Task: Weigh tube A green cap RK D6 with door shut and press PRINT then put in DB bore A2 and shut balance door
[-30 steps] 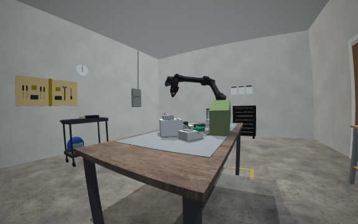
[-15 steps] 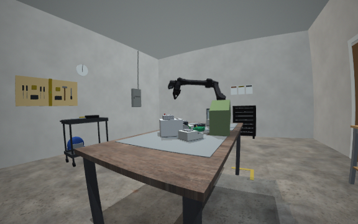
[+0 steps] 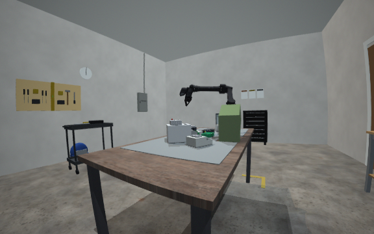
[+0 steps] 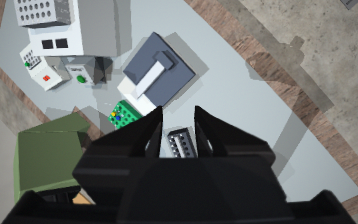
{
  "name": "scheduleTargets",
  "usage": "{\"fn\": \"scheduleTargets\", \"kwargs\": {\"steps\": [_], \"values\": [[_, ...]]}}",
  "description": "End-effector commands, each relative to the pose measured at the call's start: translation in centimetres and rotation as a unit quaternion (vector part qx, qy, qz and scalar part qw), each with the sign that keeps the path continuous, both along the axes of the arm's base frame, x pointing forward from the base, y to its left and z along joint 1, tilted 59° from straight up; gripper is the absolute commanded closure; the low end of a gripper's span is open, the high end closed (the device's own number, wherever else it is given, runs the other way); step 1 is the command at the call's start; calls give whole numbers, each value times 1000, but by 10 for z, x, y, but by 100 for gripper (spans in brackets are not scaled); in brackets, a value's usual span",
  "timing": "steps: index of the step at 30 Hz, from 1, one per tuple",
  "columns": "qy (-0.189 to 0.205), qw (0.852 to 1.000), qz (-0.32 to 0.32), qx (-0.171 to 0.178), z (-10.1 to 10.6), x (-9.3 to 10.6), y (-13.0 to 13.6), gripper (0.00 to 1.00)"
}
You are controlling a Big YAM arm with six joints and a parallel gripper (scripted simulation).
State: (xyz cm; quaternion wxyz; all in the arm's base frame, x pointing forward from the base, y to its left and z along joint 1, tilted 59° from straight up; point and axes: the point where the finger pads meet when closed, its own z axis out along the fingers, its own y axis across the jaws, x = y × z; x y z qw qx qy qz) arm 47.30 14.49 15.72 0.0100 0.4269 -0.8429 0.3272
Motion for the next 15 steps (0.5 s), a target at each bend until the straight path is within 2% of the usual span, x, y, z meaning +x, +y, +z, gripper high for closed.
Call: {"fn": "scheduleTargets", "kwargs": {"steps": [1,3,7,9,10,11,13,15], "values": [[-9,1000,-6,4,32,17,-26,70],[-23,1000,-19,-2,29,10,-42,70],[-29,999,-19,2,67,16,-63,70],[-29,999,-19,2,67,16,-63,70],[-37,999,-28,-5,59,10,-71,70],[-43,999,-32,-7,64,9,-77,70],[-32,999,-32,-11,75,3,-91,70],[-42,999,-32,-6,96,6,-100,70]]}}
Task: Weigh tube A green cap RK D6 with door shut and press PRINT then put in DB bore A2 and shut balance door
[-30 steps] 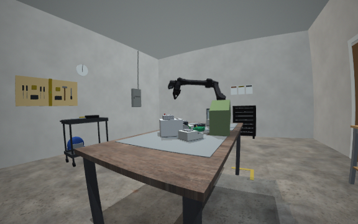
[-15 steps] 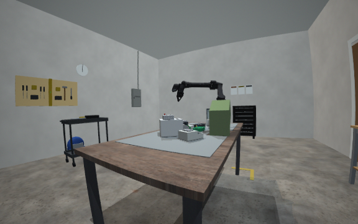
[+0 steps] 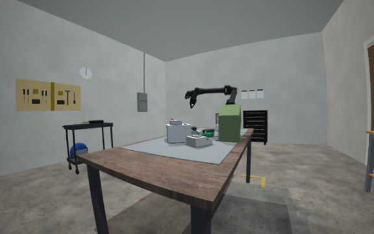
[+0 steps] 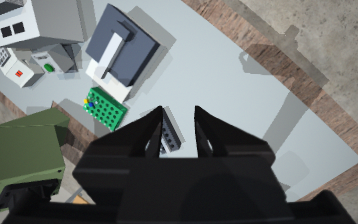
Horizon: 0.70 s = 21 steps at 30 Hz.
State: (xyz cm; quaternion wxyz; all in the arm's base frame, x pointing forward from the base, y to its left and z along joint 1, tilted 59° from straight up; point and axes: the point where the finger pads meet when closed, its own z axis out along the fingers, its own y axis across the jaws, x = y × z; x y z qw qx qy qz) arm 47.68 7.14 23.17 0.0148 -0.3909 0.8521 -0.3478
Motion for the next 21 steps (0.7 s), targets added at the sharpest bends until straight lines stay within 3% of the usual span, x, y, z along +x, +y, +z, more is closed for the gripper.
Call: {"fn": "scheduleTargets", "kwargs": {"steps": [1,3,6,8,11,12,17,21], "values": [[-7,1000,-6,1,33,5,-31,70],[-15,1000,-16,-8,25,-1,-41,70],[-13,1000,-21,-12,42,-10,-59,70],[-26,999,-21,-7,66,-7,-69,70],[-27,999,-21,-6,70,-9,-73,70],[-34,999,-32,-17,62,-14,-80,70],[-38,998,-37,-19,95,-29,-109,70],[-55,996,-56,-35,107,-43,-130,70]]}}
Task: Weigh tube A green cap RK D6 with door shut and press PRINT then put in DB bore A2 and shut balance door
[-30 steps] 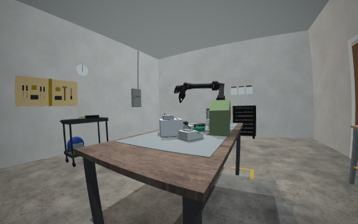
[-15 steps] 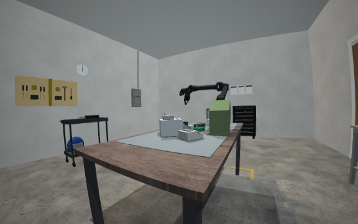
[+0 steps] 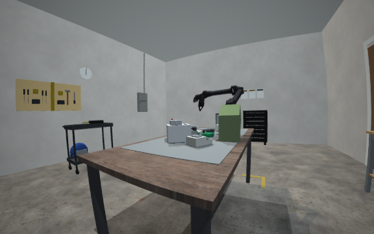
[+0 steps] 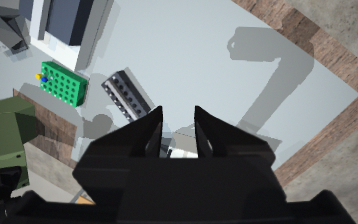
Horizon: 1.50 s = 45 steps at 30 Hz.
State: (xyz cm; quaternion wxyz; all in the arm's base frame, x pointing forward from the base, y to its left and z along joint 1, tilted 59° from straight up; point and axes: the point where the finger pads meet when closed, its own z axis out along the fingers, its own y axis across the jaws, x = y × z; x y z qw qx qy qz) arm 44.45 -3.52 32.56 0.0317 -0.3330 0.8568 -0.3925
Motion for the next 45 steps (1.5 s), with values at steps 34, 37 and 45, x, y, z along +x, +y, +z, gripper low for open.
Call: {"fn": "scheduleTargets", "kwargs": {"steps": [34,37,45], "values": [[-76,990,-95,-76,152,-163,-145,70],[-69,986,-120,-98,148,-183,-151,70],[-64,986,-118,-96,156,-199,-163,70]]}}
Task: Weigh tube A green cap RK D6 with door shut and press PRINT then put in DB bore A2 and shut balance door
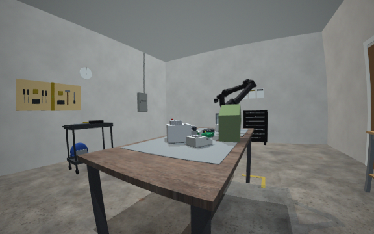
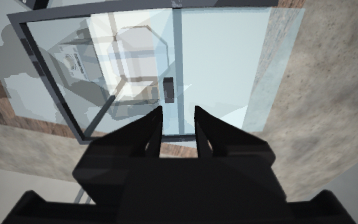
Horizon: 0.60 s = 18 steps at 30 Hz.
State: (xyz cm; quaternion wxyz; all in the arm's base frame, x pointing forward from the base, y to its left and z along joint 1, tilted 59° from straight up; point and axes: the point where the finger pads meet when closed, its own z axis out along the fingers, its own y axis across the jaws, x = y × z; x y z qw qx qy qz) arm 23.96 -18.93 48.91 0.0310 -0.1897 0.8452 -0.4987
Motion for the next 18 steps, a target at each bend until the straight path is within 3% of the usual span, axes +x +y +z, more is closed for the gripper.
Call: {"fn": "scheduleTargets", "kwargs": {"steps": [1,18], "values": [[28,1000,2,-1,-8,6,-9,70],[20,1000,7,-1,-6,2,4,70]]}}
